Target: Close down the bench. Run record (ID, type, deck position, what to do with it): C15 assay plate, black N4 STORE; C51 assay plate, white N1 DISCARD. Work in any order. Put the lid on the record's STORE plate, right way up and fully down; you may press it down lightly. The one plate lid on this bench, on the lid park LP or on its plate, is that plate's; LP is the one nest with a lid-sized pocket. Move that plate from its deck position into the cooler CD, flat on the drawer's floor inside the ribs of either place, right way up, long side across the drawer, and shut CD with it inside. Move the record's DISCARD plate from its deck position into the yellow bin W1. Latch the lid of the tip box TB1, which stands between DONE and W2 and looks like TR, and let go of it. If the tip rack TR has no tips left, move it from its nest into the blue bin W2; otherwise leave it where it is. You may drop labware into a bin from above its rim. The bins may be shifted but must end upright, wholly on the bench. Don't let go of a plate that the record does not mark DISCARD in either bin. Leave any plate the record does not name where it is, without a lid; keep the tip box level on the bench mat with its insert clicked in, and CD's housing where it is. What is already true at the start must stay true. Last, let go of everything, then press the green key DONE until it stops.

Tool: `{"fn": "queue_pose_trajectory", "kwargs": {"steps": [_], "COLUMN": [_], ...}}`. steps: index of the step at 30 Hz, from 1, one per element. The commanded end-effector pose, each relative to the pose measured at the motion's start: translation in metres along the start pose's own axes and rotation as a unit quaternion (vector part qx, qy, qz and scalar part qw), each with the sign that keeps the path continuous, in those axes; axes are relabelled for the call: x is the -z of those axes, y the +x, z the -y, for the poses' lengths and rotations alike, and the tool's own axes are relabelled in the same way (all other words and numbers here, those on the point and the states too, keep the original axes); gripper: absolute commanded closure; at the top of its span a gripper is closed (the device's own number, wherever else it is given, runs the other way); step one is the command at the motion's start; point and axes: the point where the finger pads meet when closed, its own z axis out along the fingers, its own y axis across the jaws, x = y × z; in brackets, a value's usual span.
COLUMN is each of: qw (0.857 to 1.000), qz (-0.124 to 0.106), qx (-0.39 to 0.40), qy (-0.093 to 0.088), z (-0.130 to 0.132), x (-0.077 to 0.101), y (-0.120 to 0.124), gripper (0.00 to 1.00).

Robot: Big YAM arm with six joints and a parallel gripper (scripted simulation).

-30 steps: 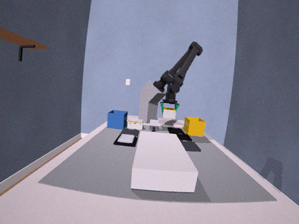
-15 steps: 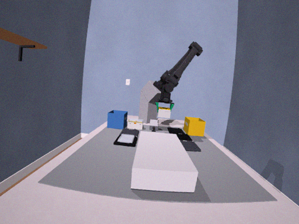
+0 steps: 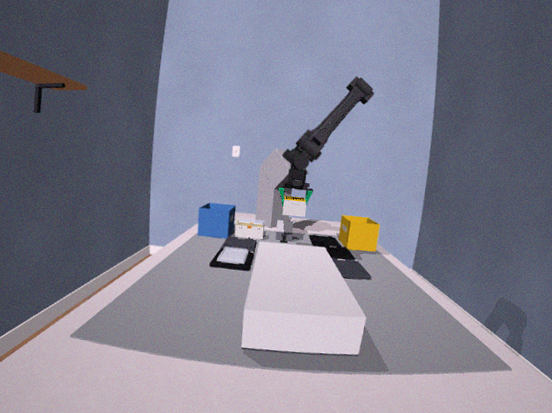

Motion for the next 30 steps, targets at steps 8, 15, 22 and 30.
{"fn": "queue_pose_trajectory", "kwargs": {"steps": [8, 15, 22, 30], "qw": [1.000, 1.000, 1.000, 1.000], "qz": [0.006, 0.006, 0.008, 0.009], "qx": [0.004, 0.004, 0.005, 0.006], "qy": [0.004, 0.004, 0.005, 0.005], "z": [0.029, 0.047, 0.059, 0.080], "x": [0.001, 0.001, 0.002, 0.002], "y": [0.007, 0.013, 0.015, 0.020], "gripper": [1.00, 1.00, 1.00, 1.00]}}
